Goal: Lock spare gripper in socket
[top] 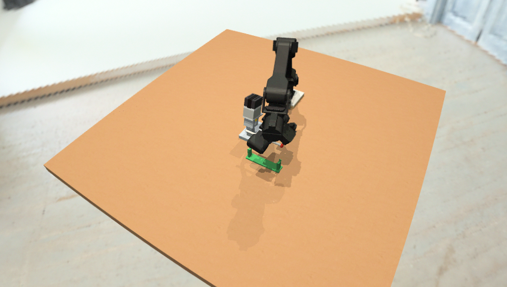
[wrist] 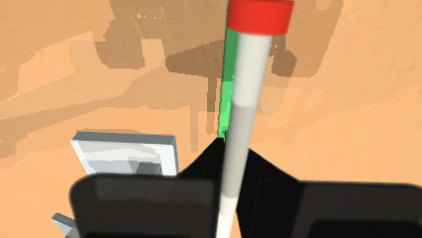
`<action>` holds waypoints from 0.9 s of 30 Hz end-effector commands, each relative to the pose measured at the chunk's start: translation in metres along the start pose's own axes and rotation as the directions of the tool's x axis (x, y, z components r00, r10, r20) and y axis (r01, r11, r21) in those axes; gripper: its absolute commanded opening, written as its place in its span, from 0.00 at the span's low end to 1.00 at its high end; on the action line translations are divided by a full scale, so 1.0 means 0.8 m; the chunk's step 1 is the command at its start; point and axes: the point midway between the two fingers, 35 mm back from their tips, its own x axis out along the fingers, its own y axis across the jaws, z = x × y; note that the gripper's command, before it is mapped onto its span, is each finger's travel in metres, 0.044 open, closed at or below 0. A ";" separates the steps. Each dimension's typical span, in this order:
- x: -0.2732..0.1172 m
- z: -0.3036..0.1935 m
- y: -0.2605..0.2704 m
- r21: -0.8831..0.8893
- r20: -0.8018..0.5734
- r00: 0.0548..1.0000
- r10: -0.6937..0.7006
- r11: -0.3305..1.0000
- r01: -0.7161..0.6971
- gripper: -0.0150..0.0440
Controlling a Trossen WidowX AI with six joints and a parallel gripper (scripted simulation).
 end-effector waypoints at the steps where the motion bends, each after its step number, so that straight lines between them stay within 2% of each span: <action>1: -0.007 0.002 0.012 0.002 0.005 1.000 -0.006 1.000 0.006 0.25; 27: -0.022 0.002 0.101 -0.004 0.009 1.000 -0.001 1.000 0.001 0.25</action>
